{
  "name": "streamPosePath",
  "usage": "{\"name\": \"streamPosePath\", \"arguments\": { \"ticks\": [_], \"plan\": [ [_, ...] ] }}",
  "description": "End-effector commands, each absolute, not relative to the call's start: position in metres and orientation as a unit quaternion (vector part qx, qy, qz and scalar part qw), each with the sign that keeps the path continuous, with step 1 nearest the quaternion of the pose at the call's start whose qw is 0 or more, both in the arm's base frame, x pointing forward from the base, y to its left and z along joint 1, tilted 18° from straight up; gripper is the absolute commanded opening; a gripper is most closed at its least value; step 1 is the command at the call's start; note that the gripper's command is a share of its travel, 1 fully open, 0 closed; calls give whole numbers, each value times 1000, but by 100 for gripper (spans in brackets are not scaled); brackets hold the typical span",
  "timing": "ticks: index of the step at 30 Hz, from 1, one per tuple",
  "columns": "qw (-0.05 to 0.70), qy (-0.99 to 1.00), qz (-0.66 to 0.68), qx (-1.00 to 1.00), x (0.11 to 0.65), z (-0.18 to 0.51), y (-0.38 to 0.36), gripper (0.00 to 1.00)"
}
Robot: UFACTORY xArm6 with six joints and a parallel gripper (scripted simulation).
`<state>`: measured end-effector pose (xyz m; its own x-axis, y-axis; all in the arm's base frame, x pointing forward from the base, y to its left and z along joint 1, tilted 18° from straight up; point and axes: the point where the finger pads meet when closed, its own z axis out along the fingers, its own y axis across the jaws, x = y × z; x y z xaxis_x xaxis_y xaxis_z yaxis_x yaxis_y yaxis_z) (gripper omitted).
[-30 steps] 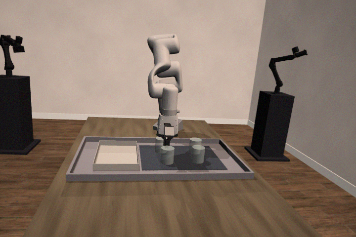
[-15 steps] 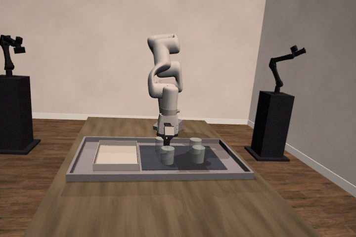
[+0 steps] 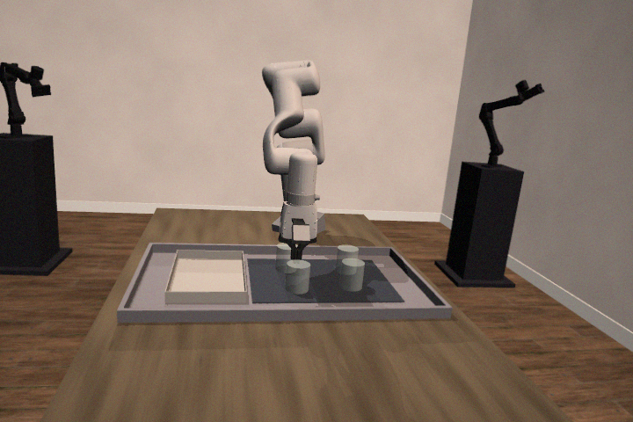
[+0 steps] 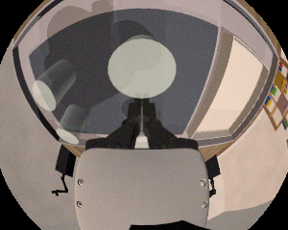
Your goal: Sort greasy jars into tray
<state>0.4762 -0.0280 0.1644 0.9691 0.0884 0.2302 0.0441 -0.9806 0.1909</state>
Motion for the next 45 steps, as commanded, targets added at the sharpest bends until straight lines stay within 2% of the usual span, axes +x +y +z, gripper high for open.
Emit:
{"name": "streamPosePath", "arguments": {
  "ticks": [1, 31, 45],
  "plan": [
    [93, 34, 122, 988, 478, 166, -28, 0],
    [93, 34, 122, 988, 480, 170, -27, 0],
    [93, 34, 122, 988, 457, 156, -31, 0]
  ]
}}
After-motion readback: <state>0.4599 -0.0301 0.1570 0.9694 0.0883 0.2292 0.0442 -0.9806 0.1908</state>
